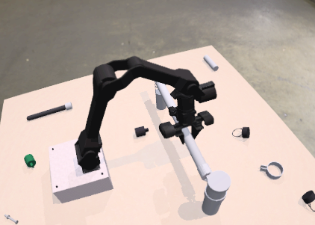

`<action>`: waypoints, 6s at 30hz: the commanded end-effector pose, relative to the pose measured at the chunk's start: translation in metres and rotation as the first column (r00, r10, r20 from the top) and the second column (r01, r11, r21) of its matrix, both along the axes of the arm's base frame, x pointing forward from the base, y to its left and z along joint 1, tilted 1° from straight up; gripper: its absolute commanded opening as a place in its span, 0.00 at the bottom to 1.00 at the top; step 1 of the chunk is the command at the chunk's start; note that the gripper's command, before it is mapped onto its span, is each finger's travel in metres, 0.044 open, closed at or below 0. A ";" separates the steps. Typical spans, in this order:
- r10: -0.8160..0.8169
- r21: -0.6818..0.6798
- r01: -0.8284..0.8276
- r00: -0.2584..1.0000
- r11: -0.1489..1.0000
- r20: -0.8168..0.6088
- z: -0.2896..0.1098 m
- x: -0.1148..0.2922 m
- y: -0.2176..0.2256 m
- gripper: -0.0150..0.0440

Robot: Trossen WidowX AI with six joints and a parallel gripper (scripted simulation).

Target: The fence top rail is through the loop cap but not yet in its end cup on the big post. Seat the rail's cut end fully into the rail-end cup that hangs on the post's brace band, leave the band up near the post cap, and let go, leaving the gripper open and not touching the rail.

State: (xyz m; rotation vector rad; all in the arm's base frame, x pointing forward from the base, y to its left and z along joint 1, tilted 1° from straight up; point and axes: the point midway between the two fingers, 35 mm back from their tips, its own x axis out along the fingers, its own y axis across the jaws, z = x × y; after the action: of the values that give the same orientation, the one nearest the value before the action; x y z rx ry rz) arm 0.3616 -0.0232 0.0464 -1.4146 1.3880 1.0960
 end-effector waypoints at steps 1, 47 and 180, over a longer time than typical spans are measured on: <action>0.000 -0.013 0.000 1.000 1.000 0.004 0.002 0.000 -0.004 0.25; 0.000 -0.013 0.000 1.000 1.000 0.000 0.005 0.000 -0.003 0.25; 0.010 0.008 -0.010 1.000 1.000 -0.015 0.091 -0.004 0.017 1.00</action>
State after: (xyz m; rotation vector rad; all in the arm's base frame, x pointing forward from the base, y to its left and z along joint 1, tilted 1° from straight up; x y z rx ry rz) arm 0.3589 -0.0062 0.1389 -1.4220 1.3744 1.1106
